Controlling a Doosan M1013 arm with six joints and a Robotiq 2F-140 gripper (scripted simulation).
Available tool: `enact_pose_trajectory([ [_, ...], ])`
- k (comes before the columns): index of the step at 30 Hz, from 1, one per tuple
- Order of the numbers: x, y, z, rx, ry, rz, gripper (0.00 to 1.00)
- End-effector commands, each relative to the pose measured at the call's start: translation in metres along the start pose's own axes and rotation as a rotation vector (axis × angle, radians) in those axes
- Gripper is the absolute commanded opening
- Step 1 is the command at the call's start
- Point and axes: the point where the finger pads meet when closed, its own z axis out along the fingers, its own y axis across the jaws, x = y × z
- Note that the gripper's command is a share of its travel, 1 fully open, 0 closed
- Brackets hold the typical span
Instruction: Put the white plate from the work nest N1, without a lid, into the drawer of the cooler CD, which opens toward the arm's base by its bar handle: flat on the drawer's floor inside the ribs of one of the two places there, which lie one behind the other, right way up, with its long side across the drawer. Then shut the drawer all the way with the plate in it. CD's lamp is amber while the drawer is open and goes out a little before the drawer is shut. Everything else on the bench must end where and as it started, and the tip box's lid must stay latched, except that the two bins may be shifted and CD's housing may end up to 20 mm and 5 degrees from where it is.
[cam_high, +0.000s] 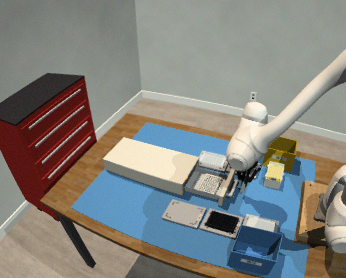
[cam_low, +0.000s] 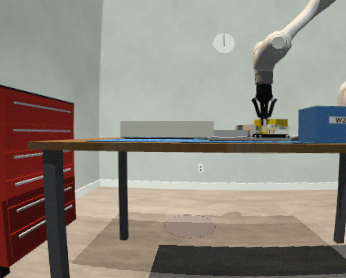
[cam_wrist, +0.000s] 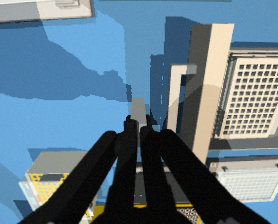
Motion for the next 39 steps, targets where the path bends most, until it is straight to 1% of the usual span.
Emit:
enact_pose_trajectory([
  [1, 0.0, 0.0, 0.001, 0.0, 0.0, 0.0, 0.0],
  [25, 0.0, 0.0, 0.03, 0.0, 0.0, 0.0, 0.0],
  [39, 0.0, 0.0, 0.031, 0.0, 0.0, 0.0, 0.0],
])
